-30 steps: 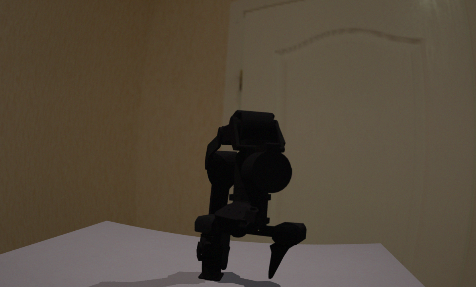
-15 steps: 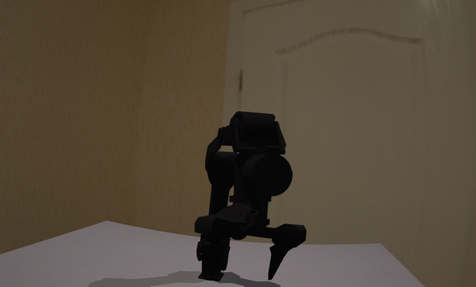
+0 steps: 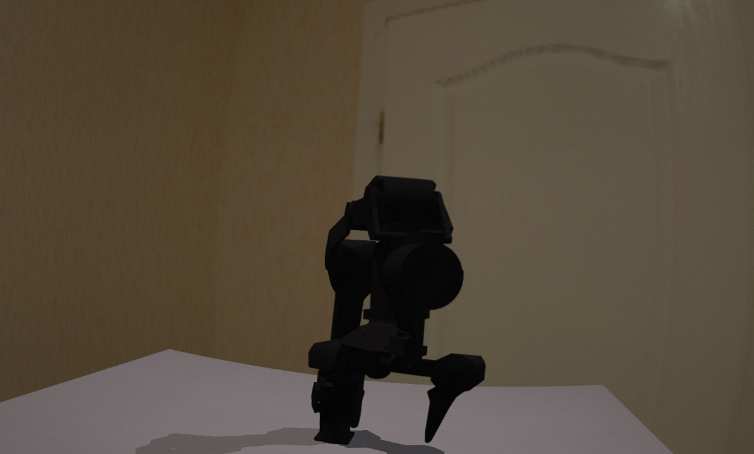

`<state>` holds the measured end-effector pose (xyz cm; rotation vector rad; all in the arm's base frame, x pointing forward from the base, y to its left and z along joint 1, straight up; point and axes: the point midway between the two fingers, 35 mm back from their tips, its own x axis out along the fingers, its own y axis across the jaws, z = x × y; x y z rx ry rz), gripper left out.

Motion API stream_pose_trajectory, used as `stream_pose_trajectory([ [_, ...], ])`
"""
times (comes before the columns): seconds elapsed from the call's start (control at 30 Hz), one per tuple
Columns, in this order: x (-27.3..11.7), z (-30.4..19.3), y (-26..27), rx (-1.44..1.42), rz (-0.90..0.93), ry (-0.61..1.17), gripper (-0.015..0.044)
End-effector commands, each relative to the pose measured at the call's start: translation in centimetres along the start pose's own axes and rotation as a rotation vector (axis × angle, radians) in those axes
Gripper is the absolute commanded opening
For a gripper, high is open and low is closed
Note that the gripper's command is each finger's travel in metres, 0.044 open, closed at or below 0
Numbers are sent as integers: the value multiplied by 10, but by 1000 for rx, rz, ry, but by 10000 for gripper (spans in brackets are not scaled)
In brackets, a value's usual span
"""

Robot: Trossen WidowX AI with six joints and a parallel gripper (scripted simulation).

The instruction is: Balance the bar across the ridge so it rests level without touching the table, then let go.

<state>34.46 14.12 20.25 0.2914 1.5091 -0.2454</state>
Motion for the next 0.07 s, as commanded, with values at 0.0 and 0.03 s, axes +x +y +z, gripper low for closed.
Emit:
stream_pose_trajectory([
  [0.0, -1, 0, 0, 0, 1, -1, 440],
  [0.03, -1, 0, 0, 0, 1, -1, 440],
])
